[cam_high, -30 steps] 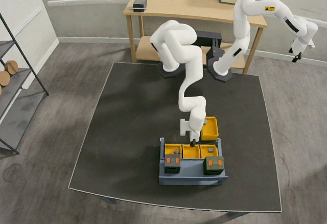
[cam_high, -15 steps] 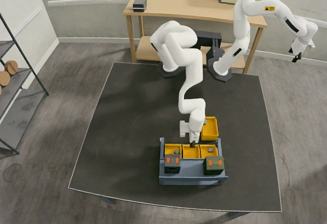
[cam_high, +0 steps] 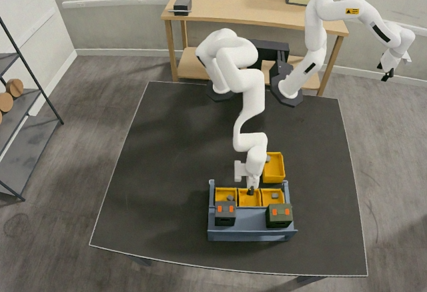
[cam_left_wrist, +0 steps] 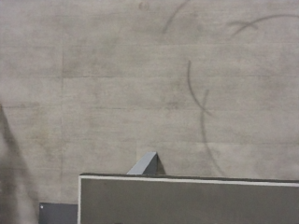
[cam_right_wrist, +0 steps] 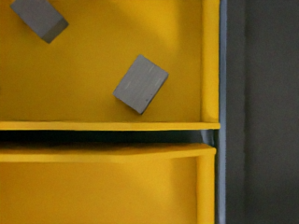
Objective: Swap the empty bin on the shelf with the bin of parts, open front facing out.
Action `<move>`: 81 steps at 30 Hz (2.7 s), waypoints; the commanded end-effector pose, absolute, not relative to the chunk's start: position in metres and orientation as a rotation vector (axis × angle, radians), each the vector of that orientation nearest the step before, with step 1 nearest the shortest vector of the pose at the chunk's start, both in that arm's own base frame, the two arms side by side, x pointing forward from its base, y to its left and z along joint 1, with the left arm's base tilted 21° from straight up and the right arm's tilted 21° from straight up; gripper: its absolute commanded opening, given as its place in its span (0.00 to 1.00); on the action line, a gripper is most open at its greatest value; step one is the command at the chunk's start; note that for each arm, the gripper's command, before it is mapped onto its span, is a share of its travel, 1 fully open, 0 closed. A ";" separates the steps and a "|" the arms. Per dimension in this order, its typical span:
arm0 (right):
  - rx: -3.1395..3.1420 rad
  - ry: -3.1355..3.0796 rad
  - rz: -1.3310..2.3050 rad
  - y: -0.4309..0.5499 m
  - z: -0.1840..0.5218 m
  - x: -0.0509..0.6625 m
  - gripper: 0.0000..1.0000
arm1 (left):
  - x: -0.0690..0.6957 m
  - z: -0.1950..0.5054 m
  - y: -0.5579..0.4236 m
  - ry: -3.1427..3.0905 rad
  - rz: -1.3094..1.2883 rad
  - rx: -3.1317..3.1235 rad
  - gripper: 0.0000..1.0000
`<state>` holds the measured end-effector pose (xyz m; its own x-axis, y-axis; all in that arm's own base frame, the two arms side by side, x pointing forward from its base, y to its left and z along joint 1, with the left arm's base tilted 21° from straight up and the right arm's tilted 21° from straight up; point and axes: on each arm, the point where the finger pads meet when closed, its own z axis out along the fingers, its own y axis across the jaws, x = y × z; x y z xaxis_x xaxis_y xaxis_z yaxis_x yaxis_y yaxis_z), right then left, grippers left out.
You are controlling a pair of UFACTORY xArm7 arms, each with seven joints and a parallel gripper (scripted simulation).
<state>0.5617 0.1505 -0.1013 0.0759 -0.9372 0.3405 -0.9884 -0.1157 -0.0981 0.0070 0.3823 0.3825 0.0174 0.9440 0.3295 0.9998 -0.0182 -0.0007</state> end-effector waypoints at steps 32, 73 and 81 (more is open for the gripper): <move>2.188 -1.978 0.488 0.146 -0.117 0.567 0.95 | 0.007 0.384 0.383 -2.020 -0.353 -2.056 1.00; 2.188 -1.978 0.488 0.141 -0.132 0.569 0.95 | 0.007 0.384 0.383 -2.020 -0.353 -2.056 1.00; 2.188 -1.978 0.488 0.140 -0.136 0.570 0.95 | 0.007 0.384 0.383 -2.020 -0.353 -2.056 1.00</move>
<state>0.5673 0.1385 -0.1361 0.0761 -0.9373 0.3402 -0.9883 -0.1160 -0.0986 0.0070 0.3823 0.3825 0.0174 0.9440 0.3295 0.9998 -0.0182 -0.0007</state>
